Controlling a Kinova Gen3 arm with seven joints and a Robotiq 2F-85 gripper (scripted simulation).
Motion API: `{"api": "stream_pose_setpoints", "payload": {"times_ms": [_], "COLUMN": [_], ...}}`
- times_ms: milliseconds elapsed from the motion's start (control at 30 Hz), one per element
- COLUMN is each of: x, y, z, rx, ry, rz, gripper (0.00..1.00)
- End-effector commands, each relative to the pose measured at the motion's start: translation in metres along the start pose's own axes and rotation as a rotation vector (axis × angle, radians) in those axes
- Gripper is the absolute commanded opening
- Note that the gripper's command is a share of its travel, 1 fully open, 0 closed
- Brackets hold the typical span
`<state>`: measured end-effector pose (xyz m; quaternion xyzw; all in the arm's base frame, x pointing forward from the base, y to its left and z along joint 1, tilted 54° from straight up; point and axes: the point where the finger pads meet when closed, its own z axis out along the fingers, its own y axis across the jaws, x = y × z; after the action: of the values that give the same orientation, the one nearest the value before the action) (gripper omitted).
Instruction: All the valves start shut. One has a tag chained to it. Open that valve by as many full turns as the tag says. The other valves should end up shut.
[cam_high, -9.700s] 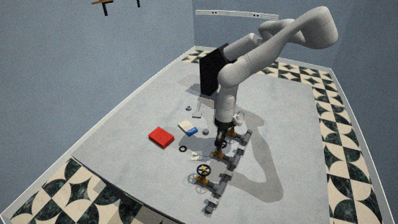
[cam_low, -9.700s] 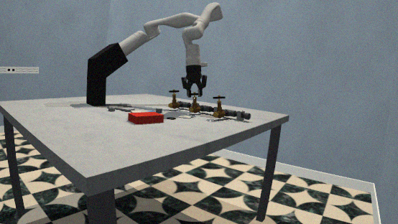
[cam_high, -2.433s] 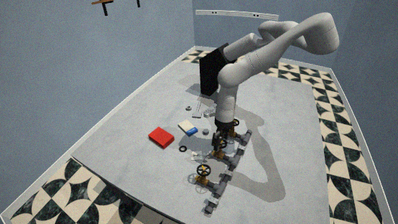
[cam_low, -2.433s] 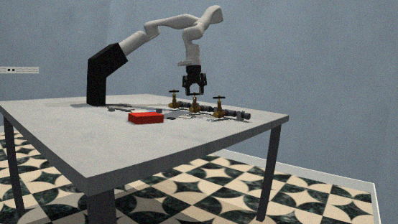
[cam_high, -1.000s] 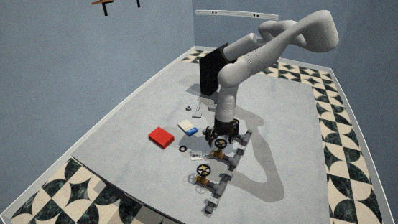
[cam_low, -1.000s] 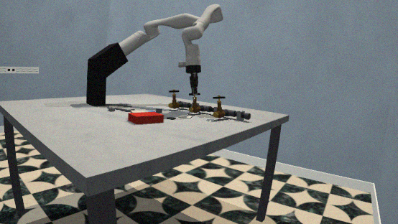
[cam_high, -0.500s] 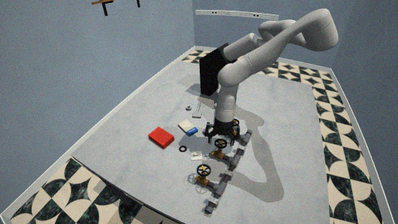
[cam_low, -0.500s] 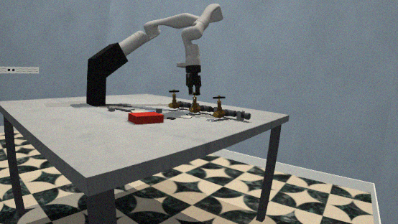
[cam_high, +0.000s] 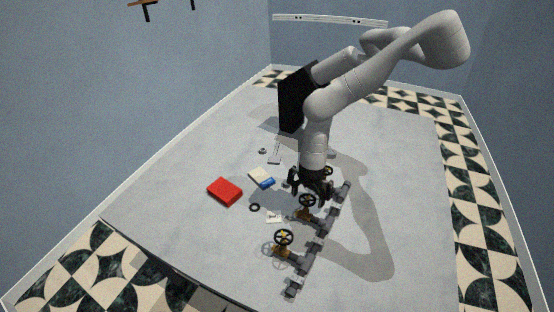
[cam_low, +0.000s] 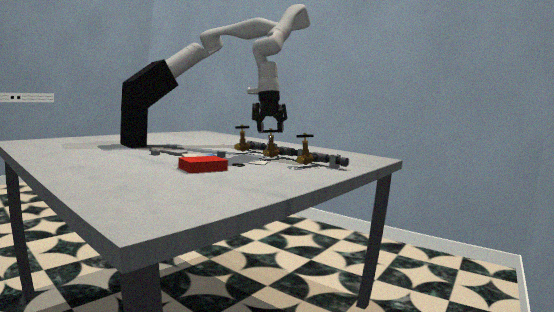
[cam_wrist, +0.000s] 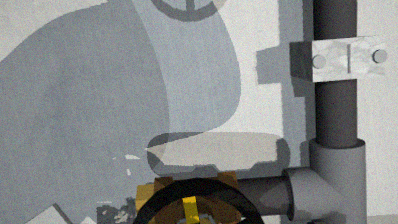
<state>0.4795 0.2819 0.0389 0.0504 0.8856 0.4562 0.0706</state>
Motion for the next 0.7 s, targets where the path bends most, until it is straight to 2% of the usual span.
{"api": "stream_pose_setpoints", "payload": {"times_ms": [0, 667], "x": [-0.0009, -0.0009], "y": [-0.0002, -0.0002], "z": [-0.0008, -0.0008], "rx": [0.006, 0.008], "ry": [0.01, 0.008], "rz": [0.142, 0.724], "gripper": [1.0, 1.0]}}
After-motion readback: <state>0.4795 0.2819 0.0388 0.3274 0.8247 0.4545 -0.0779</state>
